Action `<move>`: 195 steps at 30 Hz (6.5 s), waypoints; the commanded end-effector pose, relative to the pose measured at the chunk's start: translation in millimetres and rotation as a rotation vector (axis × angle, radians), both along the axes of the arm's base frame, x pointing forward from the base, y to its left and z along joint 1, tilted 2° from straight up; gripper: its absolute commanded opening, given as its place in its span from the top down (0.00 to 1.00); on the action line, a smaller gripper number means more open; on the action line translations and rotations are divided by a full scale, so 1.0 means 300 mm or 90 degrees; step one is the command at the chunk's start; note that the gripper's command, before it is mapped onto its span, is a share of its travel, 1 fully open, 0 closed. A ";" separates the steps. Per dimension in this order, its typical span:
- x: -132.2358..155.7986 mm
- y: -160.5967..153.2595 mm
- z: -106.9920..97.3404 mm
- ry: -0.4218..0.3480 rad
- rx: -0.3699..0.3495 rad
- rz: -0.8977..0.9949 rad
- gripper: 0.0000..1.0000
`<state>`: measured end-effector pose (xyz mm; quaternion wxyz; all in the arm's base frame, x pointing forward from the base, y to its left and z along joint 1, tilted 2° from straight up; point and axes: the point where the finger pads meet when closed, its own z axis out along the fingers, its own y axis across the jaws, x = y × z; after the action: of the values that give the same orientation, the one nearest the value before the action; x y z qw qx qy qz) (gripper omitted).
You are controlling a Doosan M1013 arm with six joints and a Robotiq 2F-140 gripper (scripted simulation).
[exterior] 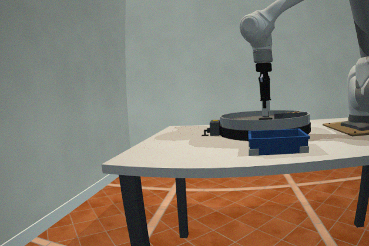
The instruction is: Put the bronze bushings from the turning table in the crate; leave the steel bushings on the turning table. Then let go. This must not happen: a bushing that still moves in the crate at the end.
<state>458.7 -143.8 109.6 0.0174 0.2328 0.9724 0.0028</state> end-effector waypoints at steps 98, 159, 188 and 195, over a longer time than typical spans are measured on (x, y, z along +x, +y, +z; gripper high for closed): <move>0.001 0.000 -0.020 0.000 0.000 0.000 1.00; -0.005 0.001 0.130 0.000 0.000 0.000 0.76; -0.005 0.001 0.130 0.000 0.000 0.000 0.76; -0.005 0.001 0.130 0.000 0.000 0.000 0.76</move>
<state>457.3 -143.7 148.5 0.0174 0.2328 0.9724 0.0028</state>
